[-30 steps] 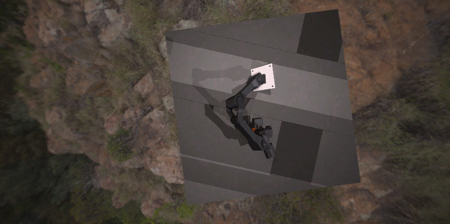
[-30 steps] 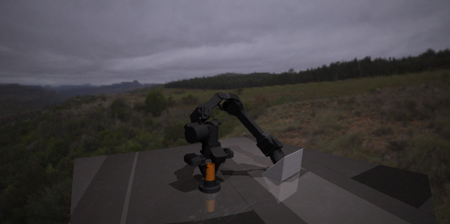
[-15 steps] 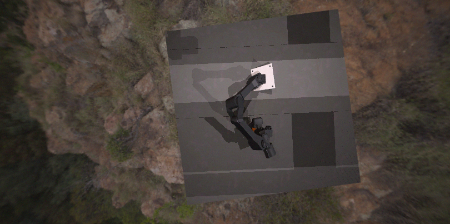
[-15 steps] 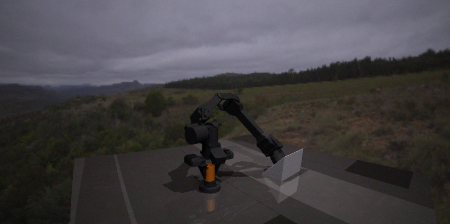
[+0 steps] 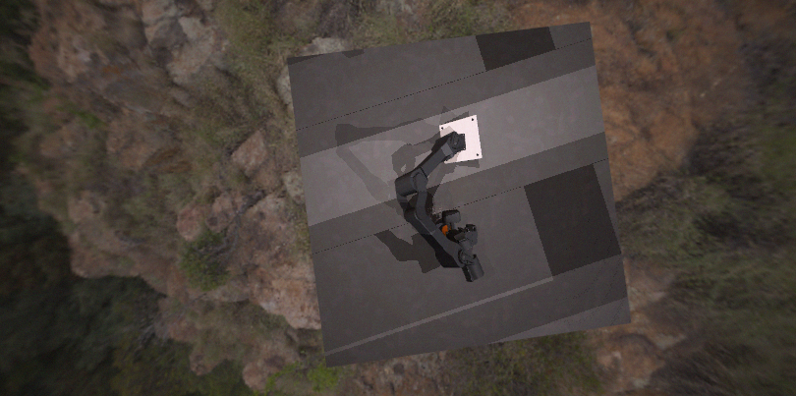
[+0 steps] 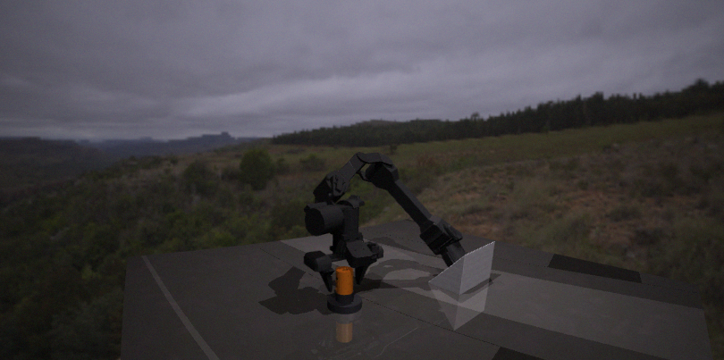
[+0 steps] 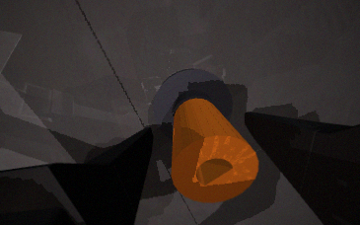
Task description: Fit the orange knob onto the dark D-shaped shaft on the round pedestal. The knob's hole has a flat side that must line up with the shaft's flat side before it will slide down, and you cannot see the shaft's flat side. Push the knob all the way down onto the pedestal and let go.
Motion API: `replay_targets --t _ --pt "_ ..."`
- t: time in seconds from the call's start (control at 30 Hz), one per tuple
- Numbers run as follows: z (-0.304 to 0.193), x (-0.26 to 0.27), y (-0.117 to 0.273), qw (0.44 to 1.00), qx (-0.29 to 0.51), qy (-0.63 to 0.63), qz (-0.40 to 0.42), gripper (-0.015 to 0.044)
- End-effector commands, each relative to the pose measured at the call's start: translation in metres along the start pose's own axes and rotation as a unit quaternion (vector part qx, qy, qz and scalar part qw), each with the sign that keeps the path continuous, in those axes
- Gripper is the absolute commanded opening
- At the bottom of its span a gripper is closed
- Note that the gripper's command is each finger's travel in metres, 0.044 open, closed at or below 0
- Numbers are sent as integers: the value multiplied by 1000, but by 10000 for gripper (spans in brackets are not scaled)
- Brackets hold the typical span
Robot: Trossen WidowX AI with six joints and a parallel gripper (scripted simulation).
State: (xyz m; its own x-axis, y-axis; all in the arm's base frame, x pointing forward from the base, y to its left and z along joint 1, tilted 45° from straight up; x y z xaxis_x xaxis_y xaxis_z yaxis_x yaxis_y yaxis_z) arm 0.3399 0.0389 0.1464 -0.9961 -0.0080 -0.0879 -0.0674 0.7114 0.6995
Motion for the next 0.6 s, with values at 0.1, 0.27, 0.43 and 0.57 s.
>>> replay_targets --t 0.1,0.27,0.43,0.57 --pt "0 0 0 1000 -1 0 0 440" --pt "1 -3 34 1000 -4 2 -5 440" --pt "-1 2 94 1000 -6 6 -13 440" --pt "-1 0 96 1000 -6 7 -14 440"
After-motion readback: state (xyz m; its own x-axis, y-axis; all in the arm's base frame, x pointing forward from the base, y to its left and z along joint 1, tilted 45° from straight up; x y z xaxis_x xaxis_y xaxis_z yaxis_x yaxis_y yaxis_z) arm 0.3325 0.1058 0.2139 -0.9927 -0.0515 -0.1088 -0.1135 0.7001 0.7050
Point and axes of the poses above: the point midway between the two fingers, 35 mm back from their tips, its own y axis back along the fingers, its own x axis across the jaws, z = x × y, the point moved 8 cm from there along y, back along the fingers, and after that the axes turned 3 degrees about -y, right-handed, at the moved point
